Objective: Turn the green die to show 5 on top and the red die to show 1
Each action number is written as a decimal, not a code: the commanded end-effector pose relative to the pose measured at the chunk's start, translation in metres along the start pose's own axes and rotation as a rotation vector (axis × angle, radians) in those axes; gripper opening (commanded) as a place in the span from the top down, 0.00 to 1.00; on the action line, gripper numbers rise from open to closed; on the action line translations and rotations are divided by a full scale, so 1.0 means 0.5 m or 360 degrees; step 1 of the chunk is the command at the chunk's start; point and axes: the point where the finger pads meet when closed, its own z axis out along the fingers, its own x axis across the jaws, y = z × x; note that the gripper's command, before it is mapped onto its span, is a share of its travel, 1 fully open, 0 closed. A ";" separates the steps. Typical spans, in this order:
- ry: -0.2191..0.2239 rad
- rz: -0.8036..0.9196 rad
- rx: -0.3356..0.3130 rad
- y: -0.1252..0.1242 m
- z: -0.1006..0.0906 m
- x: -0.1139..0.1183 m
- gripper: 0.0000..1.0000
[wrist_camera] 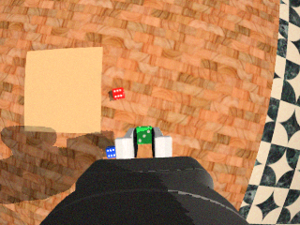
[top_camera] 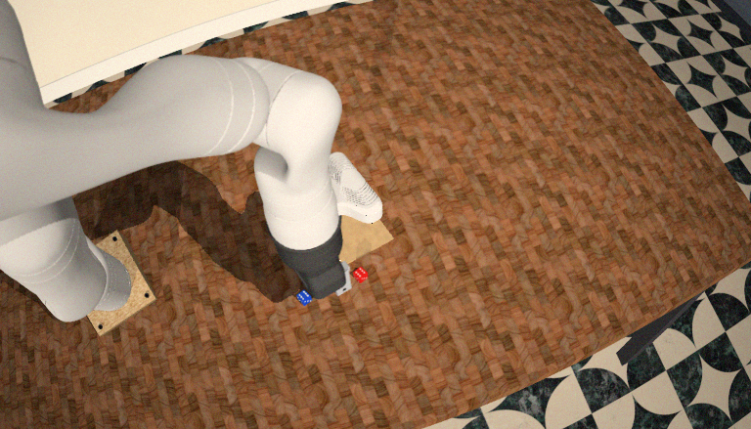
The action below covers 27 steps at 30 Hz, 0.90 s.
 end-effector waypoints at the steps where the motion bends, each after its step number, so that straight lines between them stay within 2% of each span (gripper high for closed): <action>1: -0.0003 -0.0071 -0.0003 -0.002 0.001 0.001 0.66; 14: -0.0002 -0.0722 -0.0003 -0.009 0.004 -0.005 0.66; 16: -0.0002 -0.0722 -0.0003 -0.009 0.004 -0.005 0.66; 27: -0.0003 -0.1326 -0.0002 -0.010 0.007 -0.007 0.66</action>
